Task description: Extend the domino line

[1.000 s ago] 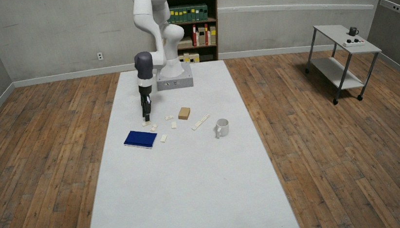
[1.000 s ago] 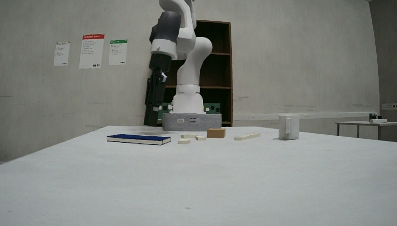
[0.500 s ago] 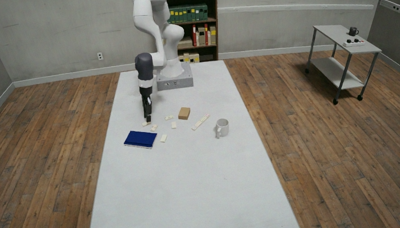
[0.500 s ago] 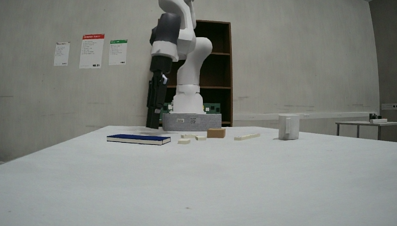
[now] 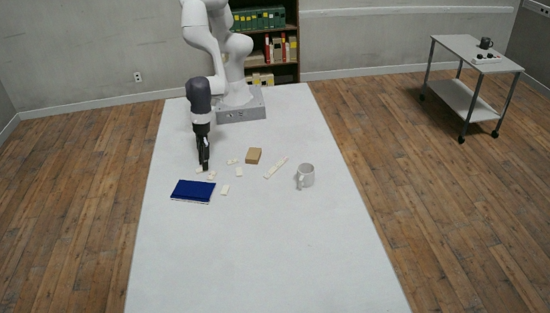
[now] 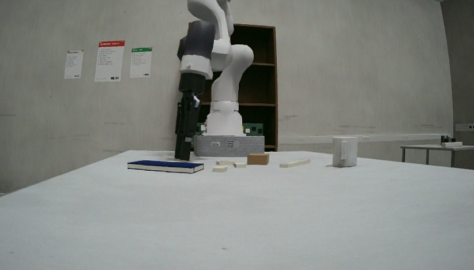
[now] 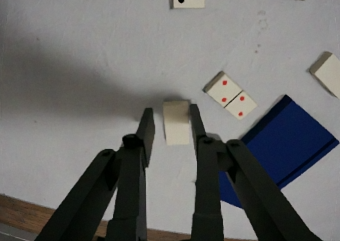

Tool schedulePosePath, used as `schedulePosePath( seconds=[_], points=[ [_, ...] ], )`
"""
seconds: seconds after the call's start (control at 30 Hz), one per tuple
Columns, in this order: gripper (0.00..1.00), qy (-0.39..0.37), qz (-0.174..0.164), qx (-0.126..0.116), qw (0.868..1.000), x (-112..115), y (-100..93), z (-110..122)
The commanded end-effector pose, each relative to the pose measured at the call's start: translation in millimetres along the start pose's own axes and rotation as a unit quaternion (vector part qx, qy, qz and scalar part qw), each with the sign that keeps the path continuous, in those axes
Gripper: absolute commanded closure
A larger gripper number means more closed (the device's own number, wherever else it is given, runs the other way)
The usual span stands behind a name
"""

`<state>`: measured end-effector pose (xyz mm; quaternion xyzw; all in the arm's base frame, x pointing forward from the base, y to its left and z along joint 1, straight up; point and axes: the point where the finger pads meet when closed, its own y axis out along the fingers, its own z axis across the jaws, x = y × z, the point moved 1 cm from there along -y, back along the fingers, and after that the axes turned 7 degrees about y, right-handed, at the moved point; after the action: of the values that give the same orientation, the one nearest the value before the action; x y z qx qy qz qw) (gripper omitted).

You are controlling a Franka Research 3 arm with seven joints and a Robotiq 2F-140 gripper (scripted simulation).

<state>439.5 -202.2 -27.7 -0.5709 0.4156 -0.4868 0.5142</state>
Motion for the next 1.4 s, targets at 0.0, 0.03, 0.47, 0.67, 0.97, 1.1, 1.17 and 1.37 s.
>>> schedulePosePath(
  seconds=[0.0, 0.03, 0.47, 0.67, 0.97, 1.1, 1.17, 1.37],
  points=[
    [0.67, 0.009, -0.003, 0.004, 1.000, 0.3, 5.1, 2.9],
    [0.67, 0.009, -0.003, 0.004, 1.000, 0.1, 6.4, 2.9],
    [0.67, 0.009, -0.003, 0.004, 1.000, -0.5, 11.2, 2.9],
    [0.67, 0.009, -0.003, 0.004, 1.000, -0.5, 11.2, 2.9],
    [0.77, 0.009, -0.003, 0.004, 1.000, -0.5, 11.2, 2.9],
    [0.77, 0.009, -0.003, 0.004, 1.000, -0.5, 11.2, 2.9],
    [0.77, 0.009, -0.003, 0.004, 1.000, -0.5, 11.2, 2.9],
    [0.77, 0.009, -0.003, 0.004, 1.000, -0.5, 11.2, 2.9]
  ],
)
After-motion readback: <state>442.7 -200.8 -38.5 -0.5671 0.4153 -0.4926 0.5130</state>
